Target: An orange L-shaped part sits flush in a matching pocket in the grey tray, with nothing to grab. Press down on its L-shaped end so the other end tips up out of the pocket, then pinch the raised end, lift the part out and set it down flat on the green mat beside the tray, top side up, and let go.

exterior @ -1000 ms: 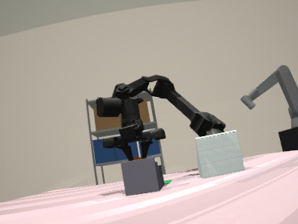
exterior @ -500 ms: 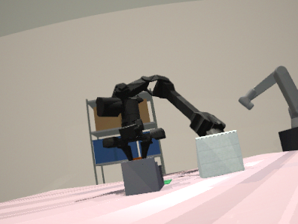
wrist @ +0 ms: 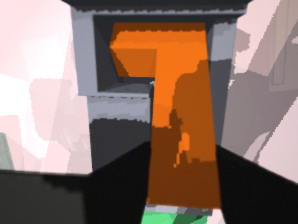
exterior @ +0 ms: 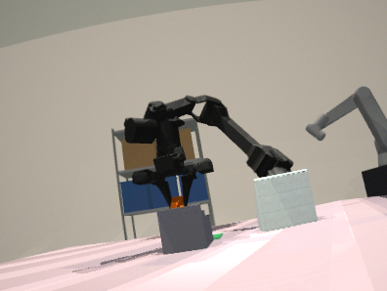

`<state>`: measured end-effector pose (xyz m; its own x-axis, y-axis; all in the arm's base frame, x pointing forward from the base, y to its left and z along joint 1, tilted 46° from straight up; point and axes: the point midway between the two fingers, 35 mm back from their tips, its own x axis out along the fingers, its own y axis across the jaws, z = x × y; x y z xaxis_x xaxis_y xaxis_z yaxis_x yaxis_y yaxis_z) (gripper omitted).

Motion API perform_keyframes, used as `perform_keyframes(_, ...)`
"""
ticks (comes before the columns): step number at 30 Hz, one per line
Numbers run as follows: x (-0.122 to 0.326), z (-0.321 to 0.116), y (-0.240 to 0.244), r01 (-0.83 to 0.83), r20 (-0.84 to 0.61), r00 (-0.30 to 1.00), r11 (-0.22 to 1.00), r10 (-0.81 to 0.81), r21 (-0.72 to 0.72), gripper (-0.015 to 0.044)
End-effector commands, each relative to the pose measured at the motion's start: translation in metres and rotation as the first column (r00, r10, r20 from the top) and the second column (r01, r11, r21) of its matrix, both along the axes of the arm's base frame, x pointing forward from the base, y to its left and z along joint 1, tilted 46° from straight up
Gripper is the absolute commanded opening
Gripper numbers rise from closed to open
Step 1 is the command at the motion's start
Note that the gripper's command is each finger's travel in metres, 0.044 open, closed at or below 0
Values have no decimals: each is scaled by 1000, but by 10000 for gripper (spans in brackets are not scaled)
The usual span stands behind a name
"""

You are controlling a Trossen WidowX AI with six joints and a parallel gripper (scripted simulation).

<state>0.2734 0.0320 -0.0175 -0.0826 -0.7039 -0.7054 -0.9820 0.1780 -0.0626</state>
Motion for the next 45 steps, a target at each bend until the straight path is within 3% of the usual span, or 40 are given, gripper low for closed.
perform_keyframes(1, 0, 5, 5, 4, 1, 1000, 1000, -4, 3, 0)
perform_keyframes(45, 5, 47, 47, 3, -1, 1000, 1000, -3, 4, 0)
